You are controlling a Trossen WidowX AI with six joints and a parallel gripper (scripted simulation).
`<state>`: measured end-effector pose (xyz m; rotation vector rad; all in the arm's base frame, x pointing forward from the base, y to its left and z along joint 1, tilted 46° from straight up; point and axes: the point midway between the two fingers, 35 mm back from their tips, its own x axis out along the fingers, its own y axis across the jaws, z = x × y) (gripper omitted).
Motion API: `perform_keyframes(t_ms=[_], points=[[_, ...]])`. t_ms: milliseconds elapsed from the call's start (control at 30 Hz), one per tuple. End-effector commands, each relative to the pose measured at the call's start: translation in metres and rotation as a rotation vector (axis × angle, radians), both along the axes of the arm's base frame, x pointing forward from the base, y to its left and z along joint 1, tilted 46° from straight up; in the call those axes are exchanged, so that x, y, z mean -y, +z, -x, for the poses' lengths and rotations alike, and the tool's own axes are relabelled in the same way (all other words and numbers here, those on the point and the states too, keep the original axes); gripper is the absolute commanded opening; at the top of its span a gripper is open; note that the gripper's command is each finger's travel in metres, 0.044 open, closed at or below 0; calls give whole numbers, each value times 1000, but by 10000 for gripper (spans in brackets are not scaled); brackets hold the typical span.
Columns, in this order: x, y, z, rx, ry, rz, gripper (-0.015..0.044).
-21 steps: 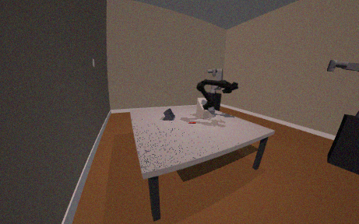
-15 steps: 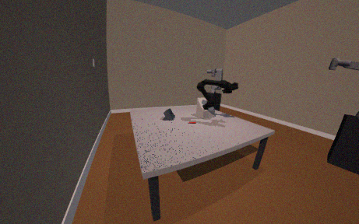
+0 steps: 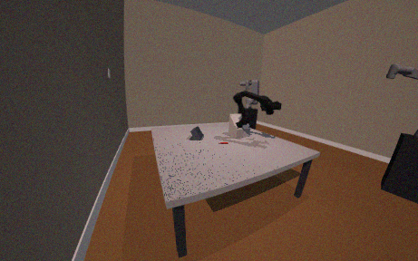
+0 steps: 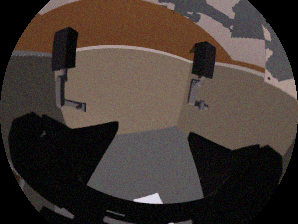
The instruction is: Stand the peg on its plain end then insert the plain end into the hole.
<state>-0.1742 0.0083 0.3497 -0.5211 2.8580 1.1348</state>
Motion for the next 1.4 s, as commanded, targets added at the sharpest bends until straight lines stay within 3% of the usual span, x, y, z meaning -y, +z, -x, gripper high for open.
perform_keyframes(t_ms=[0,400,900,1367], points=[[-35,-7,4,31,-132,-28,440],[-125,-29,-13,114,-445,-87,440],[-235,-80,-105,307,-852,-139,440],[-259,-142,-275,549,-1239,-136,440]])
